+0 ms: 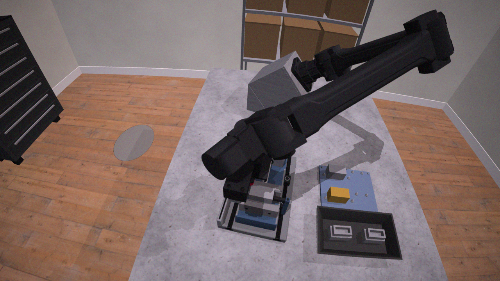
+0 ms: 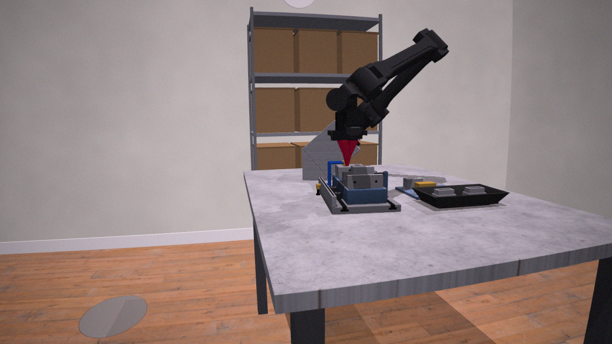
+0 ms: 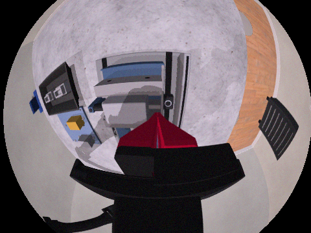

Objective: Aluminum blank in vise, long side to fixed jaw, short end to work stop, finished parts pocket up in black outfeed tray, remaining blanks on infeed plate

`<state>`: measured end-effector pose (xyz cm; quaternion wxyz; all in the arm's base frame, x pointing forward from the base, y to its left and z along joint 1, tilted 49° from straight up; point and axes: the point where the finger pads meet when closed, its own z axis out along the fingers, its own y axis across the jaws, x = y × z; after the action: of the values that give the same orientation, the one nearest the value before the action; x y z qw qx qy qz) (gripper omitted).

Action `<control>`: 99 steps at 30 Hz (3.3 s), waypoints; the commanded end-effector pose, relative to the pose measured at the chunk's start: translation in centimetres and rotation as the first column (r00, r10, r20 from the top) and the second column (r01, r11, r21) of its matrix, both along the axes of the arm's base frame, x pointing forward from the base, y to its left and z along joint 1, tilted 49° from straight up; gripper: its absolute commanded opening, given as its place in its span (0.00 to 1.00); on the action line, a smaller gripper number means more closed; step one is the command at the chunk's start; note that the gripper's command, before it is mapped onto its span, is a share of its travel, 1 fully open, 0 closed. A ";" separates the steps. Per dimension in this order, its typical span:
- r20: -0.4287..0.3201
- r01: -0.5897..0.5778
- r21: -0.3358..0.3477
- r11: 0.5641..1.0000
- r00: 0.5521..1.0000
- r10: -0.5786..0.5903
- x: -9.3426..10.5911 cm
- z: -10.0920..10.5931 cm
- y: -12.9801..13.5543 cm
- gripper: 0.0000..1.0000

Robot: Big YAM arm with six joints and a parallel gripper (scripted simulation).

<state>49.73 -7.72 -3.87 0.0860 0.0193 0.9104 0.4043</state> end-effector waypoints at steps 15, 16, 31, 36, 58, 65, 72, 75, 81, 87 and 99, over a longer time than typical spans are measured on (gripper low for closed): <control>0.022 -0.017 -0.007 1.000 1.000 0.017 0.6 0.5 0.9 0.00; 0.022 -0.017 -0.007 1.000 1.000 0.017 0.6 0.5 0.9 0.00; 0.022 -0.017 -0.007 1.000 1.000 0.017 0.6 0.6 0.9 0.00; 0.023 -0.017 -0.007 1.000 1.000 0.017 0.7 0.6 0.9 0.00; 0.044 -0.016 -0.016 1.000 0.999 0.016 2.1 1.6 0.5 0.00; 0.045 -0.016 -0.017 1.000 0.999 0.017 2.1 1.6 0.5 0.00; 0.038 -0.016 -0.014 1.000 0.999 0.017 1.8 1.4 0.6 0.00; 0.035 -0.016 -0.013 1.000 0.999 0.017 1.7 1.3 0.7 0.00; 0.032 -0.016 -0.012 1.000 0.999 0.017 1.6 1.2 0.7 0.00; 0.031 -0.016 -0.011 1.000 0.999 0.017 1.5 1.2 0.7 0.00; 0.032 -0.015 -0.012 1.000 0.999 0.015 1.9 1.3 0.6 0.00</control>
<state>49.88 -7.59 -3.79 0.0857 0.0193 0.9103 0.4045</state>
